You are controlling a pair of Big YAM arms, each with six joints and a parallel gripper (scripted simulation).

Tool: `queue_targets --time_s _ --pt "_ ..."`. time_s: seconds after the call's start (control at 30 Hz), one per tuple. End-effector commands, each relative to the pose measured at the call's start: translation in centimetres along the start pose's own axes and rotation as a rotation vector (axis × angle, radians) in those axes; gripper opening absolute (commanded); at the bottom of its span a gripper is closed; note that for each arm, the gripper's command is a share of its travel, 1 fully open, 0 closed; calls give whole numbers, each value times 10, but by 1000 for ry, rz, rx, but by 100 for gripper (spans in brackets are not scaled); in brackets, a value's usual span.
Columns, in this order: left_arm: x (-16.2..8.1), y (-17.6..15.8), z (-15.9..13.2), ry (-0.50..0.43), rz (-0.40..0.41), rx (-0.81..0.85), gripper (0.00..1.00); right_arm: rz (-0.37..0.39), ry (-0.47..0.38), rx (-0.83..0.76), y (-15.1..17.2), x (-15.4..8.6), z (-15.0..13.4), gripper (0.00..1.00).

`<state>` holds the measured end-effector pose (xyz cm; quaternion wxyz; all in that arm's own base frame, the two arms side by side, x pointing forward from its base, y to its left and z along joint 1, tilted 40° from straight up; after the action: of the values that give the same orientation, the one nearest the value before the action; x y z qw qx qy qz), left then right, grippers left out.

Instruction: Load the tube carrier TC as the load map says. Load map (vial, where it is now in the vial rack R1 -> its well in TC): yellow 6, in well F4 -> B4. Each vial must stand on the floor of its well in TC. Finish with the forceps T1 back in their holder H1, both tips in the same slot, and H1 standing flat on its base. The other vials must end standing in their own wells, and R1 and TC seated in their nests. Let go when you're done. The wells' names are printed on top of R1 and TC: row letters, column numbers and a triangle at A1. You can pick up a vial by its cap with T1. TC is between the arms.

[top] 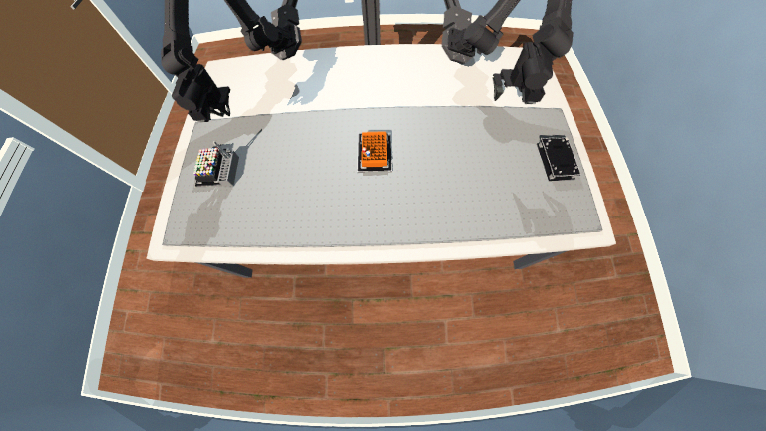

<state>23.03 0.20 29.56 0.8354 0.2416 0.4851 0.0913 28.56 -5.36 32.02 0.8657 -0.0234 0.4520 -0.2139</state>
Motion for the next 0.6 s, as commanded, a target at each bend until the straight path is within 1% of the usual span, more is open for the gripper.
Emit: queue_targets --time_s 0.0,0.43,0.5,0.57 --pt "-9 4 8 -24 3 -22 100 8 -60 -2 -10 -13 31 24" --pt "-9 4 8 -24 3 -22 100 2 -61 -5 -32 5 76 24" --pt "-9 4 8 -24 3 -22 100 2 -61 -5 -32 5 76 24" --pt "-9 4 8 -24 3 -22 100 2 -61 -6 -36 8 83 24"
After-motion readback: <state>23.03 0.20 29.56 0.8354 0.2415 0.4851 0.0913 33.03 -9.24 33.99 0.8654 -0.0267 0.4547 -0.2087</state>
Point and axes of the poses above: on each arm, the point where the finger pads meet when closed, its own x axis out along the fingers, its own y axis across the jaws, z = x × y, the point moved 4 cm from there along -x, back along the fingers, and after that the axes turned 14 degrees about x, right-handed, at the moved point
